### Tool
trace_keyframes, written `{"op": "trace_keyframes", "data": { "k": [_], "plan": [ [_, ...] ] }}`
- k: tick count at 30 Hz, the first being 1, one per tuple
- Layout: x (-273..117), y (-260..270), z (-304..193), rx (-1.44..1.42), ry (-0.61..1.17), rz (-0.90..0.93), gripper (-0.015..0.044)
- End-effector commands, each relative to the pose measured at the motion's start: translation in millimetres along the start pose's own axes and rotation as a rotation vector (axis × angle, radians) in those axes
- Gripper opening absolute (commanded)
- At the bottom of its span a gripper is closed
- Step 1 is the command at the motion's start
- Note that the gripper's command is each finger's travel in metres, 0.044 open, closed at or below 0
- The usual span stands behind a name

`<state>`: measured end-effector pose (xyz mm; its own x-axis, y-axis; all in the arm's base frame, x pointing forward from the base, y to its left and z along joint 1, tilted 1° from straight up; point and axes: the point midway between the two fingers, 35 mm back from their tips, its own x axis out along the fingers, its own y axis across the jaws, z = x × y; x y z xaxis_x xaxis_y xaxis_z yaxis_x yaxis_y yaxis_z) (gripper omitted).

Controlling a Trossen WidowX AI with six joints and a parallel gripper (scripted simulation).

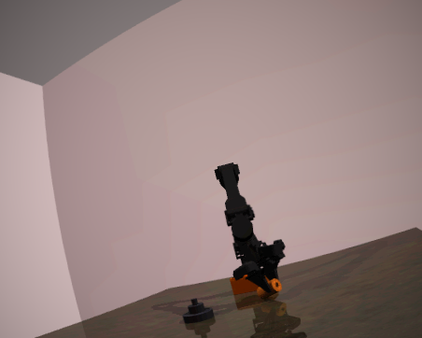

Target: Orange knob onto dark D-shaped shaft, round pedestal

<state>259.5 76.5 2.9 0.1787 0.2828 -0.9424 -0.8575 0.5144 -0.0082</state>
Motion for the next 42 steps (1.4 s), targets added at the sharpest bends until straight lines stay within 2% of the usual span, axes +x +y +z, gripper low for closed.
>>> {"op": "trace_keyframes", "data": {
  "k": [1,42],
  "plan": [
    [-3,0,-3,-0.002,-0.061,-0.001,0.0179],
    [-17,1,-48,-0.002,-0.762,-0.002,0.0179]
  ]
}}
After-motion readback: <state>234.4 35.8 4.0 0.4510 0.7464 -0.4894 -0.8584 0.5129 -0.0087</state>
